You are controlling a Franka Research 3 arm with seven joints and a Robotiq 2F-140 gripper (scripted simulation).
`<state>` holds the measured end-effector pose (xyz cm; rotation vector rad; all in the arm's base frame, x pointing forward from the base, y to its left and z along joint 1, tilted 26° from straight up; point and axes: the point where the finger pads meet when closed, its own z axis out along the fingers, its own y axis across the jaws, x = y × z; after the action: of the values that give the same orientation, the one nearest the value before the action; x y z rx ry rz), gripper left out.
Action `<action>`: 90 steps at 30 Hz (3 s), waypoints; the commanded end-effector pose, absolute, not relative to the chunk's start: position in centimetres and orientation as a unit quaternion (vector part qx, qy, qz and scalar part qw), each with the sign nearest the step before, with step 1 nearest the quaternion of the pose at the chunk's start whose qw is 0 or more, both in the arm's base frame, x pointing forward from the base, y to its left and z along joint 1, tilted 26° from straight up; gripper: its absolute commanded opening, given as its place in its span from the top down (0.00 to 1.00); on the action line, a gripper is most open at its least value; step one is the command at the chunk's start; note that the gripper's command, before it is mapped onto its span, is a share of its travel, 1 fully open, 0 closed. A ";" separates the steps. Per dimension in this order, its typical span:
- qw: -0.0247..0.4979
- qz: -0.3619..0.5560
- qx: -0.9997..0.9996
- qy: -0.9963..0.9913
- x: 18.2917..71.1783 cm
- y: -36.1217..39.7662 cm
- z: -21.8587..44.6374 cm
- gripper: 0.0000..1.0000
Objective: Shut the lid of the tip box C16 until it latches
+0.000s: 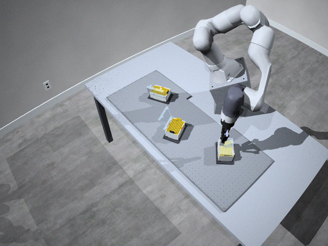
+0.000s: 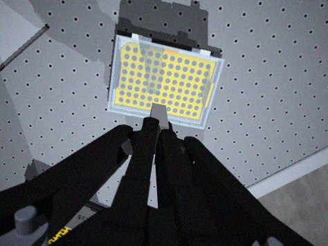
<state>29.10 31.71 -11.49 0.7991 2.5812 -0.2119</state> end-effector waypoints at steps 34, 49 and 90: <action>0.215 -0.075 0.285 0.931 29.6 31.6 -12.4 1.00; 0.215 -0.075 0.285 0.931 29.7 31.5 -12.8 1.00; 0.215 -0.075 0.285 0.931 29.7 31.5 -12.8 1.00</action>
<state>29.49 31.45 -12.48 0.7941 2.5846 -0.2114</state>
